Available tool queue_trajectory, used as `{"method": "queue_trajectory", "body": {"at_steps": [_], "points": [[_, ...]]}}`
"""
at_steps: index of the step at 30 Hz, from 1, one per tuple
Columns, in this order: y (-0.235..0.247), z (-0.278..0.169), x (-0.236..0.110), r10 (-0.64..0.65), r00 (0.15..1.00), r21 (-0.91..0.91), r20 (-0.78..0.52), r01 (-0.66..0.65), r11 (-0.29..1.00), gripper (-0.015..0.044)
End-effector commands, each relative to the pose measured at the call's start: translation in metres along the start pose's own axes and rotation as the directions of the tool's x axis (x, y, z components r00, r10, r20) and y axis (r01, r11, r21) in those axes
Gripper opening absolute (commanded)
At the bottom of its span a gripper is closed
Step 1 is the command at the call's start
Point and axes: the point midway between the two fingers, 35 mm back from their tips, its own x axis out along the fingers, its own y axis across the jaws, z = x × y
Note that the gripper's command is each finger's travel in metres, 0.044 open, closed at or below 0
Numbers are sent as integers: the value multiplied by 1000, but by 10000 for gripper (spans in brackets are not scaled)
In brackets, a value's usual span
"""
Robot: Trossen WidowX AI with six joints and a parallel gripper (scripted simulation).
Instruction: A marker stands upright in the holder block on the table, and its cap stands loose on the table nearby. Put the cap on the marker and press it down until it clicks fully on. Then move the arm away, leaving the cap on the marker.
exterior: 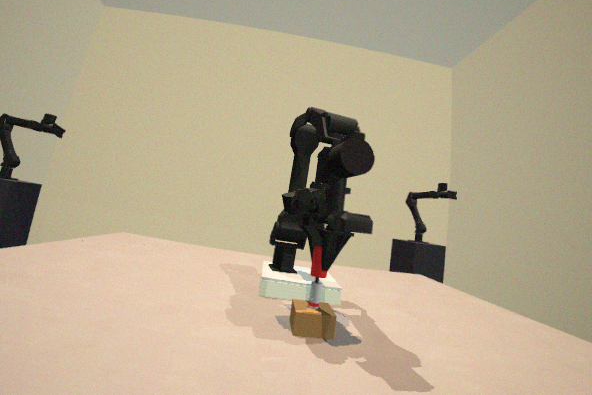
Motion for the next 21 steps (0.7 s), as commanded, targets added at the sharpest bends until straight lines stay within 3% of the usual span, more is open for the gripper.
{"method": "queue_trajectory", "body": {"at_steps": [1,21], "points": [[0,1,8,-3,1000,5,5,3,1000,0],[-1,1,39,-3,1000,5,5,3,1000,0]]}}
